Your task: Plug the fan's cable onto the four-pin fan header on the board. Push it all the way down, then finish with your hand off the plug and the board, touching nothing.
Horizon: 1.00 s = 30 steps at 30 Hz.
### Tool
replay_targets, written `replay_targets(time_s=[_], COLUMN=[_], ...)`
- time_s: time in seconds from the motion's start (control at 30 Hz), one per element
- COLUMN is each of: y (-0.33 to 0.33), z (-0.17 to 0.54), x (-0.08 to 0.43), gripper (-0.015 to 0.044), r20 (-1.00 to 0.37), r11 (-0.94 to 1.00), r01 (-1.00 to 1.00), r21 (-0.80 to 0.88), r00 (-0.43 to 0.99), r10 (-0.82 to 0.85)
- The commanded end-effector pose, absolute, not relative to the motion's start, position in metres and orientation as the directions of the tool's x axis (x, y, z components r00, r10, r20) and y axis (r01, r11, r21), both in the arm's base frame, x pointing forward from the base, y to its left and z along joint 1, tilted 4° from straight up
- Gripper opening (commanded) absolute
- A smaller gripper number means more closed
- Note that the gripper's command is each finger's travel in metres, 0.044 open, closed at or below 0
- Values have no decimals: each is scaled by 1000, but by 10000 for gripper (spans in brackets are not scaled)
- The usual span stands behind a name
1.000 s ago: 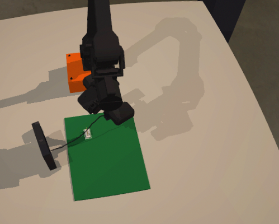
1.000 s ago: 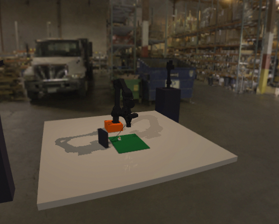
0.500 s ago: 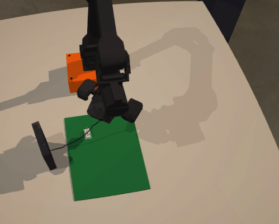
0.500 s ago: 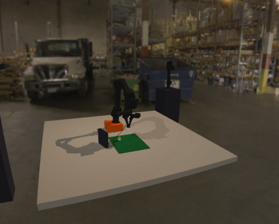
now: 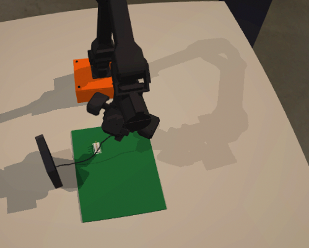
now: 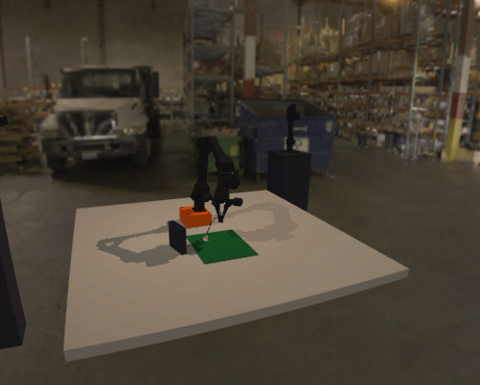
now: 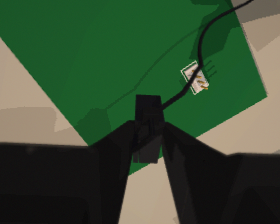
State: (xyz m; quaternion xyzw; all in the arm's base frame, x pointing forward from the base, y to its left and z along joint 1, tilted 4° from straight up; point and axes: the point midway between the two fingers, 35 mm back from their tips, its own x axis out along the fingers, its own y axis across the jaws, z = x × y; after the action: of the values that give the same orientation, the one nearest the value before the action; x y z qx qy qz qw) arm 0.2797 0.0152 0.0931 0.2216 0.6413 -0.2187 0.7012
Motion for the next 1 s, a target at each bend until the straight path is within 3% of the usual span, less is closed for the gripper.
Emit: replay_targets(time_s=[0.0, 0.97], y=[16, 22], z=[87, 59], x=[281, 292], gripper=[0, 0], r20=[-992, -888], r11=[812, 824], r01=[584, 557], r21=[6, -105], r00=[103, 320], r10=[-66, -330])
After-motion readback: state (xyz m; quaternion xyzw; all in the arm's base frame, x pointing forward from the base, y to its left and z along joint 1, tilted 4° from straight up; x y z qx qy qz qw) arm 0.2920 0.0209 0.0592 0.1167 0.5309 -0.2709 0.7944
